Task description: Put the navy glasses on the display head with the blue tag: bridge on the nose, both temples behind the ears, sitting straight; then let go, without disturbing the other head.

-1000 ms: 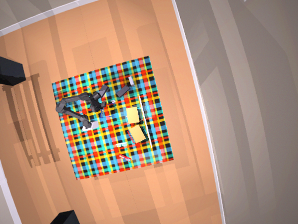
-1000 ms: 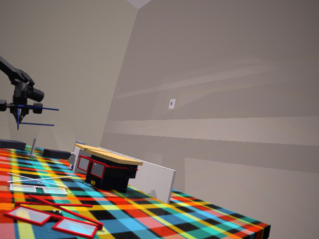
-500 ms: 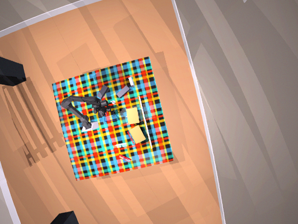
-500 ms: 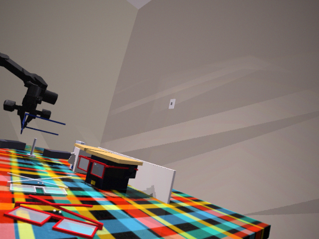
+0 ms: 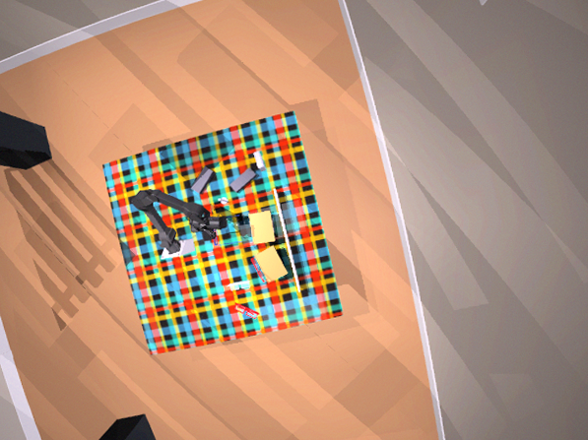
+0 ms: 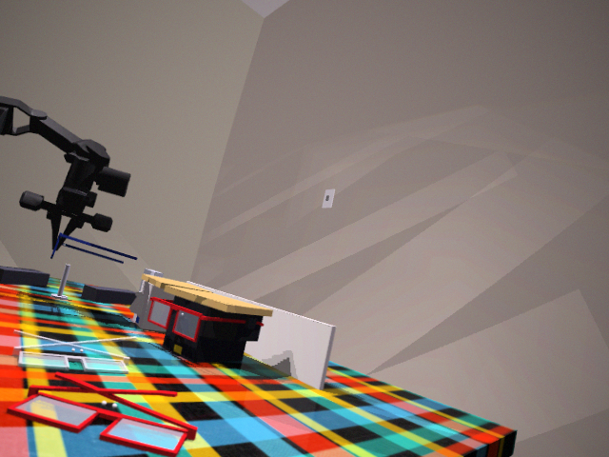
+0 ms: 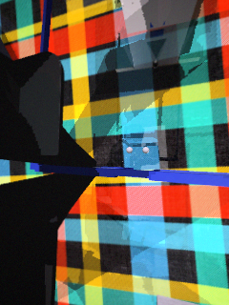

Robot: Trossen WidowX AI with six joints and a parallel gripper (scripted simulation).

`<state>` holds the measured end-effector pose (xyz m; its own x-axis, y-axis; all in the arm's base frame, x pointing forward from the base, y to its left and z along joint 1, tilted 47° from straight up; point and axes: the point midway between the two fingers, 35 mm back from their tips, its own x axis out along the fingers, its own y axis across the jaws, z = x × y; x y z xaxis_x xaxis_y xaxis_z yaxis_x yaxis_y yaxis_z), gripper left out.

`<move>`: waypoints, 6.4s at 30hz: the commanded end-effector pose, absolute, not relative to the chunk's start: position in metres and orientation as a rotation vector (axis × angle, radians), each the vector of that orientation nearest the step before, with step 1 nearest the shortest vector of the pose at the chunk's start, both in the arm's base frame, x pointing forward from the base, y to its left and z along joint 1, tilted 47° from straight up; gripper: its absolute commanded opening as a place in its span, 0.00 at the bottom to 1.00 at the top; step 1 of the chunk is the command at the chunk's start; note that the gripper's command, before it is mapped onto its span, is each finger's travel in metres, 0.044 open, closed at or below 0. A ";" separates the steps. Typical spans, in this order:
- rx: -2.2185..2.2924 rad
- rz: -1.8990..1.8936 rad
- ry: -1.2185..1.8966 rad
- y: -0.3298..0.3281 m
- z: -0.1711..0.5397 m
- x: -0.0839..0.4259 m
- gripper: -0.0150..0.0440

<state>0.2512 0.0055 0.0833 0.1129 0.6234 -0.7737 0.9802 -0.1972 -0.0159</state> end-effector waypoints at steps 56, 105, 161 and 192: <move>2.010 -0.751 1.559 0.021 0.037 0.267 0.25; 2.013 -0.746 1.552 0.015 0.034 0.319 0.25; 2.012 -0.742 1.548 -0.002 0.037 0.401 0.25; 2.012 -0.741 1.548 -0.005 0.037 0.422 0.25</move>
<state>0.4220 -0.0062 0.0370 0.2098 0.6998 -0.6828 0.9706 -0.2334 0.0590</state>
